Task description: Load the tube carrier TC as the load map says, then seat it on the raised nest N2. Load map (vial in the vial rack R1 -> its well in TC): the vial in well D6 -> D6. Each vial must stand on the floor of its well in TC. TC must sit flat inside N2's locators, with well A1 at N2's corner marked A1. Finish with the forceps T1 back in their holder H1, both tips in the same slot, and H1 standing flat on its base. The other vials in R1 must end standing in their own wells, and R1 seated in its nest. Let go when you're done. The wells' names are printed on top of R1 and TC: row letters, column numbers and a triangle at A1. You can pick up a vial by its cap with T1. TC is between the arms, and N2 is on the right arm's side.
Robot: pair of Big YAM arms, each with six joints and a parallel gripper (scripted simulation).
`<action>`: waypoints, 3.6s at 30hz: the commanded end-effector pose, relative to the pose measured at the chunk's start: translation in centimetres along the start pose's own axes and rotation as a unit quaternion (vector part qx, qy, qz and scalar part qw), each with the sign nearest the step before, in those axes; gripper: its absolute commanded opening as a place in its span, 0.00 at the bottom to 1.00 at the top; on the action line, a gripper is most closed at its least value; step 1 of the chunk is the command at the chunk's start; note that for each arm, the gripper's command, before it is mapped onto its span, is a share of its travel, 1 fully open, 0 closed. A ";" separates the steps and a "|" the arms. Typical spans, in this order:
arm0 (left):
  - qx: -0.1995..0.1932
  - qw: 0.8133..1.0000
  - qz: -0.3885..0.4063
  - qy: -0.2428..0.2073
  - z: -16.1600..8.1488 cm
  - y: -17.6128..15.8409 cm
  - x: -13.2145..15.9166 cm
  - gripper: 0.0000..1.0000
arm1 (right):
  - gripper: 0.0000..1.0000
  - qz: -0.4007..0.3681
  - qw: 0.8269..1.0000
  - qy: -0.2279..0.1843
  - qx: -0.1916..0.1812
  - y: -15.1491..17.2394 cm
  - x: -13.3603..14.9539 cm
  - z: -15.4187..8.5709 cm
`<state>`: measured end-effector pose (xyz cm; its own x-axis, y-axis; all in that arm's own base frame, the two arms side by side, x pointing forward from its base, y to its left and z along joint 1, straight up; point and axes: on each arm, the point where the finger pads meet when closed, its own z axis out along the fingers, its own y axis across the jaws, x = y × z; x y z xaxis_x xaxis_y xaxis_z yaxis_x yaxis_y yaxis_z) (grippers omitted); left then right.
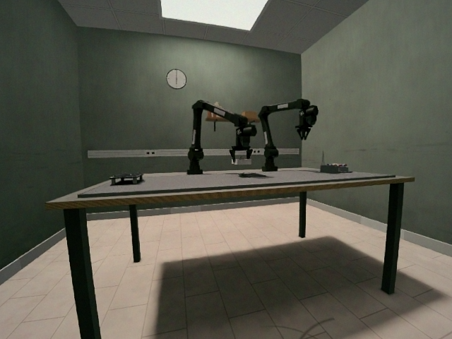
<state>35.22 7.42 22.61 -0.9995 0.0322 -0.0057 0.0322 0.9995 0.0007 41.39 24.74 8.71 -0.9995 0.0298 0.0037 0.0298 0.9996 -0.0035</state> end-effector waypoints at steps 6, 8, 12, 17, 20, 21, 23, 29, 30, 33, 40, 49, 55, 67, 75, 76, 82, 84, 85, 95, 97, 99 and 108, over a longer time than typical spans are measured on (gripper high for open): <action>-0.004 1.000 -0.008 -0.015 -1.2 0.3 -0.8 0.24 | 0.00 -0.006 1.000 -0.017 -0.011 -1.1 -0.6 -1.3; -0.004 1.000 -0.008 -0.015 -1.2 0.3 -0.8 0.24 | 0.00 -0.006 1.000 -0.017 -0.011 -1.4 -0.7 -1.3; -0.004 1.000 -0.008 -0.015 -1.2 0.3 -0.8 0.24 | 0.00 -0.006 1.000 -0.017 -0.011 -2.1 -0.7 -1.3; -0.004 1.000 -0.008 -0.015 -1.2 0.3 -0.8 0.24 | 0.00 -0.014 1.000 -0.022 -0.013 -1.6 -0.8 -1.7; -0.004 1.000 -0.008 -0.015 -1.2 0.3 -0.8 0.24 | 0.00 -0.006 1.000 -0.016 -0.010 -3.1 -0.8 -1.3; -0.004 1.000 -0.008 -0.015 -1.2 0.3 -0.8 0.24 | 0.00 -0.006 1.000 -0.015 -0.009 -3.3 -0.8 -1.3; -0.004 1.000 -0.008 -0.015 -1.2 0.3 -0.8 0.24 | 0.00 -0.006 1.000 -0.017 -0.010 -3.6 -0.9 -1.3; -0.004 1.000 -0.008 -0.015 -1.2 0.3 -0.8 0.24 | 0.00 -0.006 1.000 -0.018 -0.010 -4.6 -1.1 -1.3; -0.004 1.000 -0.008 -0.015 -1.2 0.3 -0.8 0.24 | 0.00 -0.006 1.000 -0.017 -0.010 -4.8 -1.1 -1.3; -0.004 1.000 -0.008 -0.015 -1.2 0.3 -0.8 0.24 | 0.00 -0.006 1.000 -0.017 -0.010 -4.9 -1.1 -1.3; -0.004 1.000 -0.008 -0.015 -1.2 0.3 -0.8 0.24 | 0.00 -0.006 1.000 -0.016 -0.009 -6.1 -1.2 -1.2; -0.004 1.000 -0.008 -0.015 -1.2 0.3 -0.8 0.24 | 0.00 -0.006 1.000 -0.018 -0.009 -7.4 -1.4 -1.2; -0.004 1.000 -0.008 -0.015 -1.2 0.3 -0.8 0.24 | 0.00 -0.006 1.000 -0.017 -0.008 -8.3 -1.5 -1.2; -0.004 1.000 -0.008 -0.015 -1.2 0.3 -0.8 0.24 | 0.00 -0.006 1.000 -0.017 -0.008 -9.9 -1.7 -1.2; -0.004 1.000 -0.008 -0.015 -1.2 0.3 -0.8 0.24 | 0.00 -0.006 1.000 -0.017 -0.008 -11.3 -1.8 -1.2; -0.004 1.000 -0.008 -0.015 -1.2 0.3 -0.8 0.24 | 0.00 -0.006 1.000 -0.020 -0.008 -11.4 -2.0 -1.3; -0.004 1.000 -0.008 -0.015 -1.2 0.3 -0.8 0.24 | 0.00 -0.006 1.000 -0.016 -0.007 -12.4 -1.9 -1.1; -0.004 1.000 -0.008 -0.015 -1.2 0.3 -0.8 0.24 | 0.00 -0.006 1.000 -0.016 -0.007 -12.4 -1.9 -1.1; -0.004 1.000 -0.008 -0.015 -1.2 0.3 -0.8 0.24 | 0.00 -0.013 1.000 -0.025 -0.009 -11.6 -2.6 -1.7; -0.004 1.000 -0.008 -0.015 -1.2 0.3 -0.8 0.24 | 0.00 -0.006 1.000 -0.018 -0.006 -14.3 -2.2 -1.1; -0.004 1.000 -0.008 -0.015 -1.2 0.3 -0.8 0.24 | 0.00 -0.006 1.000 -0.017 -0.006 -14.6 -2.2 -1.1; -0.004 1.000 -0.008 -0.015 -1.2 0.3 -0.8 0.24 | 0.00 -0.006 1.000 -0.017 -0.006 -14.9 -2.3 -1.1; -0.004 1.000 -0.008 -0.015 -1.2 0.3 -0.8 0.24 | 0.00 -0.006 1.000 -0.019 -0.006 -16.0 -2.6 -1.3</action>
<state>35.22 7.42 22.61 -0.9995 0.0322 -0.0057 0.0322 0.9995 0.0007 42.86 9.44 8.79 -0.9998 0.0209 0.0028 0.0209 0.9998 -0.0015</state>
